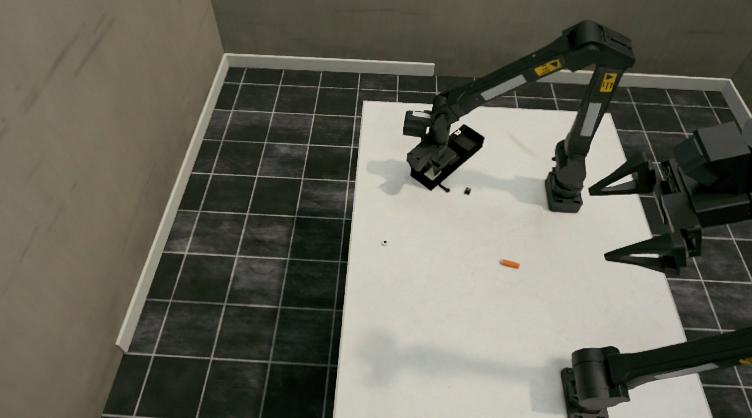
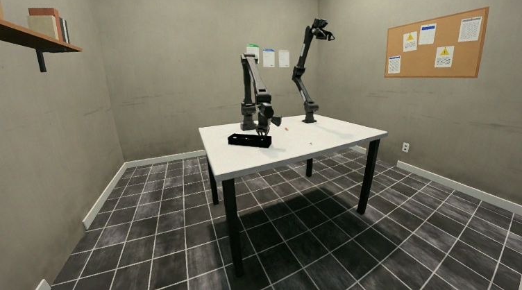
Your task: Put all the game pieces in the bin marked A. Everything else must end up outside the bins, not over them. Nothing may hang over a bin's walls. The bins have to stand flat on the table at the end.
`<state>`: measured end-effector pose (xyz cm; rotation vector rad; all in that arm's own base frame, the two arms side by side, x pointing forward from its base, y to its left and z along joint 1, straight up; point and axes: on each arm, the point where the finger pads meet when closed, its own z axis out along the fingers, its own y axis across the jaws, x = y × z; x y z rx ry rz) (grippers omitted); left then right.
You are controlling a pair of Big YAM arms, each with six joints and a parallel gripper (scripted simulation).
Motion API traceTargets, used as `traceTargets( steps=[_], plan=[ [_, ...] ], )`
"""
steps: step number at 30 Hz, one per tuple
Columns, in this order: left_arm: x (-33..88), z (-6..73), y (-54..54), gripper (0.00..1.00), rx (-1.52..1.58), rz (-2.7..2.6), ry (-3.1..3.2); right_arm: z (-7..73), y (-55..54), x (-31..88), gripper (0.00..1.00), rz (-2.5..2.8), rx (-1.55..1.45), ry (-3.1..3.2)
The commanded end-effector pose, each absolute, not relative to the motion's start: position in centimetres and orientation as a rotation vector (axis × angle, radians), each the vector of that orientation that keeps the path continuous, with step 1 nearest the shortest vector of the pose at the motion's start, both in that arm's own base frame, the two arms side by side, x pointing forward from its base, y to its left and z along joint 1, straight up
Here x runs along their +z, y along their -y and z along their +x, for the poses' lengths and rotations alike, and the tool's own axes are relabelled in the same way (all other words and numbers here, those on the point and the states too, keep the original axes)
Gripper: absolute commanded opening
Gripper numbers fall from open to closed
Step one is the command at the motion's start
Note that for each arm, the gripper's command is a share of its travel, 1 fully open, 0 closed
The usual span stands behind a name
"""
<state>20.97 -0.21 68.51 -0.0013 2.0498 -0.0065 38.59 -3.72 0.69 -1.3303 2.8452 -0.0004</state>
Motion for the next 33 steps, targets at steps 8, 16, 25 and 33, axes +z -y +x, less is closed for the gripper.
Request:
traceTargets(
  steps=[8, 16, 25, 33],
  plan=[
    [69.8, 19.8, 0.0, 1.00, 0.000, 0.000, -2.020, 38.6, 3.3, 0.9, 0.31, -1.331, -0.011, -2.833],
    [69.8, 19.8, 0.0, 1.00, 0.000, 0.000, -2.020, 39.4, 3.4, 2.5, 0.31, -1.323, -0.025, -2.818],
    [69.8, 19.8, 0.0, 1.00, 0.000, 0.000, -2.020, 40.7, 3.5, 4.6, 0.31, -1.312, -0.047, -2.796],
    [69.8, 19.8, 0.0, 1.00, 0.000, 0.000, -2.020, 40.6, 3.5, 4.9, 0.31, -1.317, -0.037, -2.806]
  ],
)
